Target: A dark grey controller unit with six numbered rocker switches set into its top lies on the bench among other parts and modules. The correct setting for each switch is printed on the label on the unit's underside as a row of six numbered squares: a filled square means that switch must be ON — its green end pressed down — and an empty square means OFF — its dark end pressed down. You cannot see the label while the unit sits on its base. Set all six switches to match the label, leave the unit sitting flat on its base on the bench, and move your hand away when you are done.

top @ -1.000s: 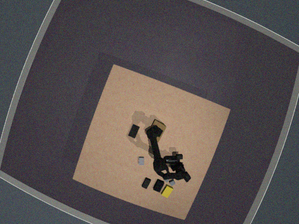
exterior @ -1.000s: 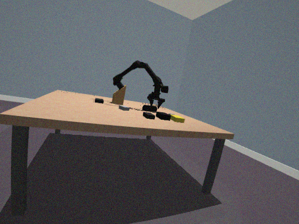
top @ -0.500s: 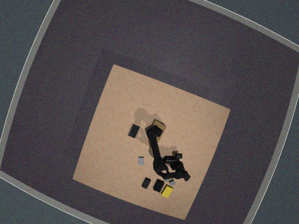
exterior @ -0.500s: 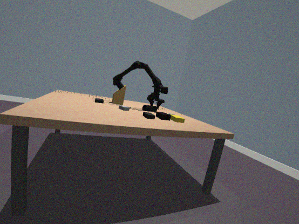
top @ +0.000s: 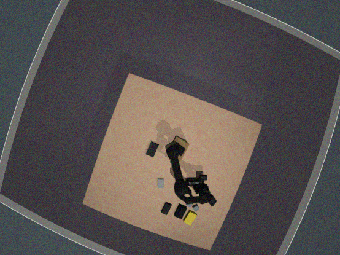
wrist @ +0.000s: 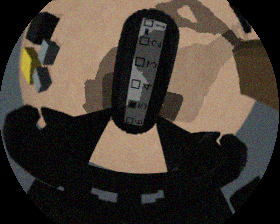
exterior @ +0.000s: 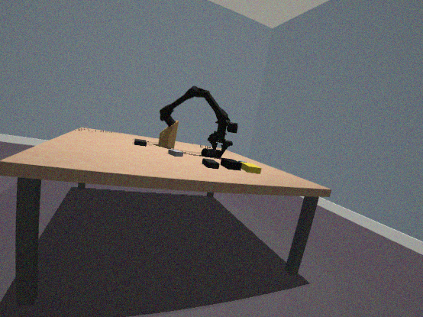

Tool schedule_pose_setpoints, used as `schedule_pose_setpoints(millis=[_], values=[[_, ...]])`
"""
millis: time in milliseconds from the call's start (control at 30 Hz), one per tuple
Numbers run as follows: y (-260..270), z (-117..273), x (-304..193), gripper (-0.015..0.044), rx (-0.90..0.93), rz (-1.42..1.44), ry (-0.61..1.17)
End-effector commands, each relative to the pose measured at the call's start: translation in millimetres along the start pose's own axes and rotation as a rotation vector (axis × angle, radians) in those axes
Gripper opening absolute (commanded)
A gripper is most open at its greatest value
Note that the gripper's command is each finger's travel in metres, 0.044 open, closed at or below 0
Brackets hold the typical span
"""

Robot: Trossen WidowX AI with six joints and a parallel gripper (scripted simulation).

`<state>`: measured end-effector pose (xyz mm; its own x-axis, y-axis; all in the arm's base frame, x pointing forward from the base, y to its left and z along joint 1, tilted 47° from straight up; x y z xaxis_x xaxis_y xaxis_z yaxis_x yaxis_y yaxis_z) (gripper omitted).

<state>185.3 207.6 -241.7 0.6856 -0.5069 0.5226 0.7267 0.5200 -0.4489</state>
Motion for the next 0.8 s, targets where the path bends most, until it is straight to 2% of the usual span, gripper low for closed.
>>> schedule_pose_setpoints(millis=[0, 767], values=[[1.5, 3.6, 0.5, 0.0336, -0.004, -0.003, -0.008], [1.4, 21.5, 3.3, 0.0336, -0.015, -0.027, -0.029]])
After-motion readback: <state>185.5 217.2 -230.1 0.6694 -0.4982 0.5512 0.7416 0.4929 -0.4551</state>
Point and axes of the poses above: the point midway between the two fingers, 35 mm back from their tips, its own z axis back along the fingers, its own y axis across the jaws, x = y × z, the point moved 7 cm from there along z, back along the fingers, and after that the axes turned 14 degrees about z, right-handed, at the moved point
